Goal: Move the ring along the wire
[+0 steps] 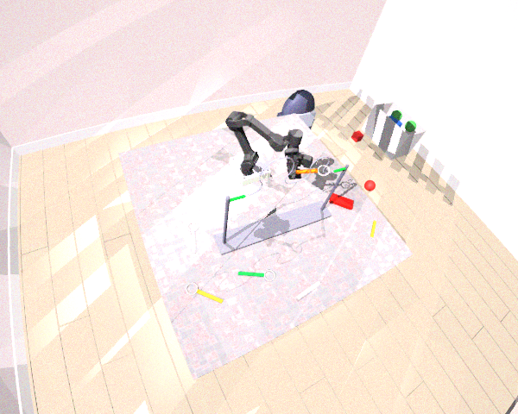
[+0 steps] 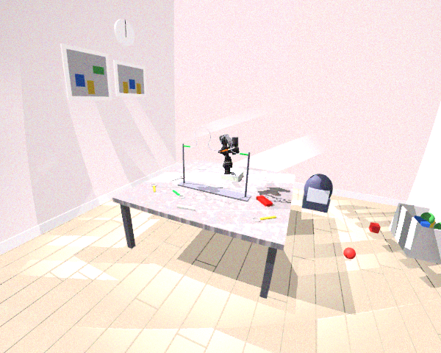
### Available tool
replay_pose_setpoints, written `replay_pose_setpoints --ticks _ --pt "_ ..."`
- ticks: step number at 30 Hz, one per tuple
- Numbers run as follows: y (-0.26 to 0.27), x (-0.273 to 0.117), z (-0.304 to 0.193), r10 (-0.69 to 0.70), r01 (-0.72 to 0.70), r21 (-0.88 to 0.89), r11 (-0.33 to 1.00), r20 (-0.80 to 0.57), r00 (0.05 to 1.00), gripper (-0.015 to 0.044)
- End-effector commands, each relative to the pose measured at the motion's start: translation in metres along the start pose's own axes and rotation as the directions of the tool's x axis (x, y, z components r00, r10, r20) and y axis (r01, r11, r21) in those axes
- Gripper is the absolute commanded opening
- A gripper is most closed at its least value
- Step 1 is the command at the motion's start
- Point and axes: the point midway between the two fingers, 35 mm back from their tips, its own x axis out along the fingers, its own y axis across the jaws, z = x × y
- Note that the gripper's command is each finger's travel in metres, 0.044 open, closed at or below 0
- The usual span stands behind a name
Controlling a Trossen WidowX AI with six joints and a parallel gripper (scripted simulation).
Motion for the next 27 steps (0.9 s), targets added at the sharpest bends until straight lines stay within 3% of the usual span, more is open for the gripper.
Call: replay_pose_setpoints --ticks 1,27 --pt "0.020 0.003 0.000 0.051 -0.054 0.099 0.994 0.030 0.998 -0.0150" --pt "0.089 -0.015 0.022 0.248 -0.242 0.498 0.833 0.055 0.967 -0.0150"
